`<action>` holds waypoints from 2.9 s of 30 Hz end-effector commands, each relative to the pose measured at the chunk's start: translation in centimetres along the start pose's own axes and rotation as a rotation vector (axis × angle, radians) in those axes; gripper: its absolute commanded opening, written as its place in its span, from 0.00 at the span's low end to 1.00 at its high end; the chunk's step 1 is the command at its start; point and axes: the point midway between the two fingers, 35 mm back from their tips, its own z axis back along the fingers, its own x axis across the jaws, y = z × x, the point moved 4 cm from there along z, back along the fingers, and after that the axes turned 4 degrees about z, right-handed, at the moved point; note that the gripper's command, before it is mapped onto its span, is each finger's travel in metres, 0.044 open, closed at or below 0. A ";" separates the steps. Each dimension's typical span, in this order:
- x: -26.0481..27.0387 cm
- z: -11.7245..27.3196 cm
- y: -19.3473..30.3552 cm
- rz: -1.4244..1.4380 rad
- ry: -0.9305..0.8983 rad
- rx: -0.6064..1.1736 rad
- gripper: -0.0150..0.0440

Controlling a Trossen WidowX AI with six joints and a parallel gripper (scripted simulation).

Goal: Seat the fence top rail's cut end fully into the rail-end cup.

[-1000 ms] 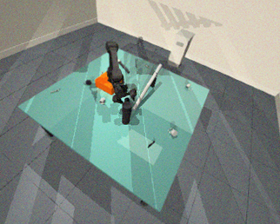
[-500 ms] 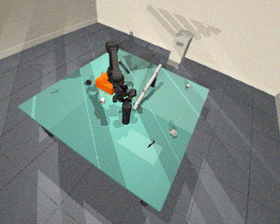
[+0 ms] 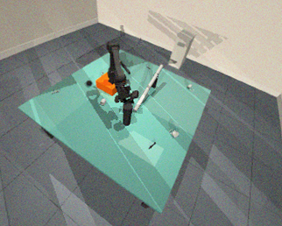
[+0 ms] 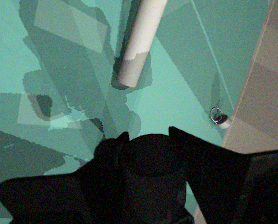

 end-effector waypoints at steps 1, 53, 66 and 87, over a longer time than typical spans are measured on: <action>-0.4 -0.1 0.0 -0.035 0.002 0.023 0.25; -3.3 -1.8 0.2 -0.345 -0.007 0.199 0.25; -3.2 -1.8 0.1 -0.333 -0.007 0.189 0.25; -4.8 -0.6 -1.3 -0.337 -0.008 0.191 0.97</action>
